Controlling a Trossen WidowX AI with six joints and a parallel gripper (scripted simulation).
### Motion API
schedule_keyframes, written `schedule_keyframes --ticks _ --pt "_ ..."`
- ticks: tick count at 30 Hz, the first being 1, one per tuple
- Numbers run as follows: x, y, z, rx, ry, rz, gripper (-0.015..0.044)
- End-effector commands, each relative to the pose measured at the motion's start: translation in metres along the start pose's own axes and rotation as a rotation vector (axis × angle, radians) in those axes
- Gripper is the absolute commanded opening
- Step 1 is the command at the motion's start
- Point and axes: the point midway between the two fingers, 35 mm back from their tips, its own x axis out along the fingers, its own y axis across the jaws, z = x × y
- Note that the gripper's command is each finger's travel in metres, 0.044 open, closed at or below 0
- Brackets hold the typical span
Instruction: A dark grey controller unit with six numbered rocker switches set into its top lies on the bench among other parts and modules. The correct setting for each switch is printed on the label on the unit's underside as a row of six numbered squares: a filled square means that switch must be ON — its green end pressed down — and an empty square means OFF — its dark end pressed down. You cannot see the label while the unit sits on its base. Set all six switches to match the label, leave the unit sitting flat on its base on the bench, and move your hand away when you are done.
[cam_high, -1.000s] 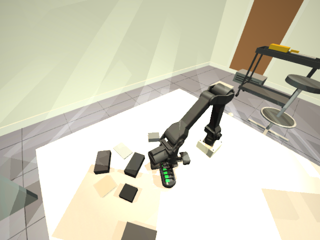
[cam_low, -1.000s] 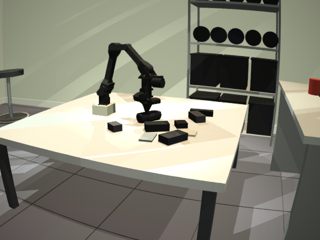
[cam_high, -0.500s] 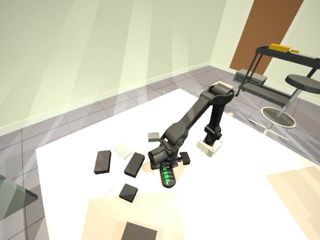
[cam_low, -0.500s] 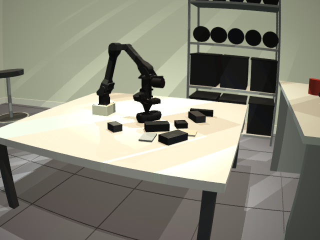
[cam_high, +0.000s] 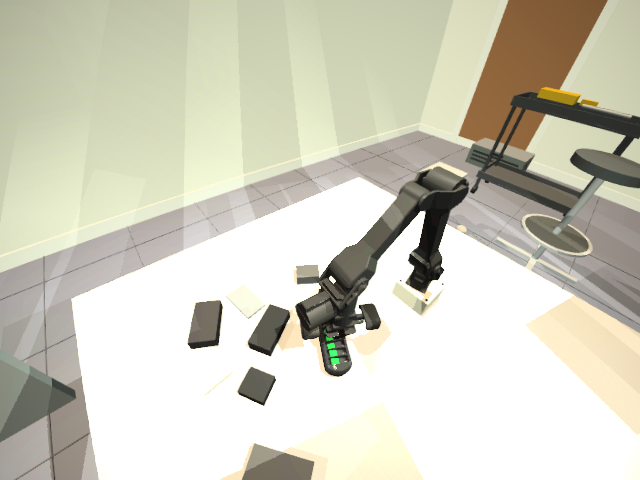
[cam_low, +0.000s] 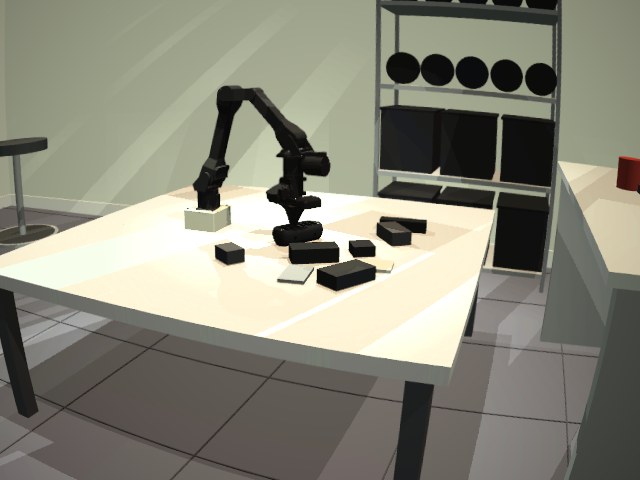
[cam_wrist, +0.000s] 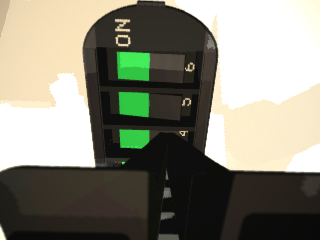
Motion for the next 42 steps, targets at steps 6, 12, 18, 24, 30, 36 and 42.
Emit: schedule_keyframes --ticks 6,12,18,24,30,36,42 --pt "0.002 0.0 0.0 -0.003 -0.002 -0.004 0.0" --pt "0.003 0.0 0.0 -0.003 -0.002 -0.004 0.0" --pt "-0.041 0.0 0.0 -0.003 -0.002 -0.004 0.0" --pt "-0.044 0.003 -0.007 -0.003 -0.001 -0.004 0.0" --pt "-0.044 0.02 -0.06 -0.003 0.003 -0.003 0.0" --pt "-0.039 0.021 -0.06 -0.003 0.003 -0.003 0.0" --pt "-0.029 0.021 -0.061 -0.003 0.003 -0.003 0.0"
